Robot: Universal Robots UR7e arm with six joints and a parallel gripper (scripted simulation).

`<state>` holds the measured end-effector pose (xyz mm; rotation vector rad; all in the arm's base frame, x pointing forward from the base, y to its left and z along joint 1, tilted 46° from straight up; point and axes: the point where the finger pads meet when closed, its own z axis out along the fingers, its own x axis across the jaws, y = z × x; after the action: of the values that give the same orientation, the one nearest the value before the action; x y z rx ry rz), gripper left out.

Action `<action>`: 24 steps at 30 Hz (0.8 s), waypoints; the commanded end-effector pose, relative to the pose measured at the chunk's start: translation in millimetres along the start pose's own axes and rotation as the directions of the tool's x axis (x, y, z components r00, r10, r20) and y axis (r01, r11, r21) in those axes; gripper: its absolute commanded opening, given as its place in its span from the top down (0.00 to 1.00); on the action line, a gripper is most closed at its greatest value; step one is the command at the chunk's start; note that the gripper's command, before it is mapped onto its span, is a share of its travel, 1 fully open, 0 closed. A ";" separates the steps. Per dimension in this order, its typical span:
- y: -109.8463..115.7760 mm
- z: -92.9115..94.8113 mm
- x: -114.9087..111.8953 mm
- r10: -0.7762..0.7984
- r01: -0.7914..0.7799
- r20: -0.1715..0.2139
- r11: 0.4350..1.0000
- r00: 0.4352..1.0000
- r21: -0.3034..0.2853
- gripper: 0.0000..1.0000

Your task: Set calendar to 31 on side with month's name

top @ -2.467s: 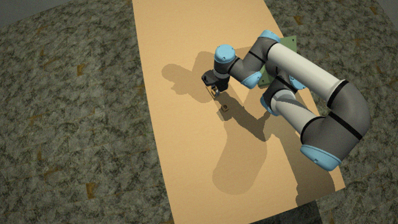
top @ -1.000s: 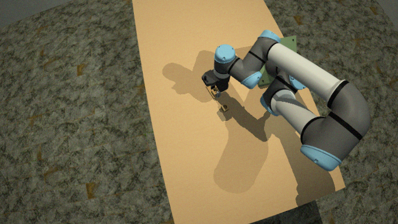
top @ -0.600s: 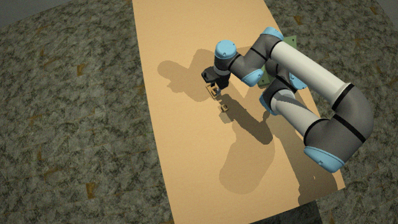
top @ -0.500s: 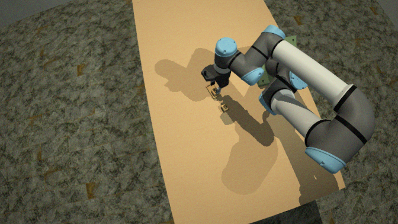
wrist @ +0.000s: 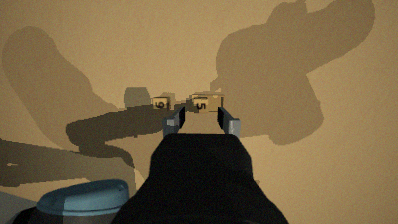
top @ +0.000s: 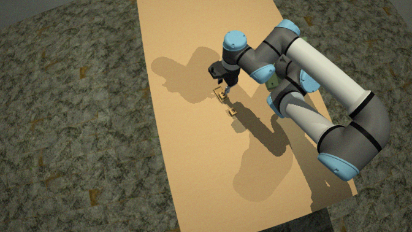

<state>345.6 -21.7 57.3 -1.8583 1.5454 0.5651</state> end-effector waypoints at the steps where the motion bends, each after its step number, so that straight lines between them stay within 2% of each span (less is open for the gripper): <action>1: 0.2 -3.6 0.2 0.000 0.000 0.001 1.000 1.000 -0.001 0.00; 24: 0.0 -2.4 -1.5 -0.015 0.015 0.002 1.000 1.000 -0.002 0.00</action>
<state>344.2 -21.2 58.6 -1.8576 1.5406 0.5728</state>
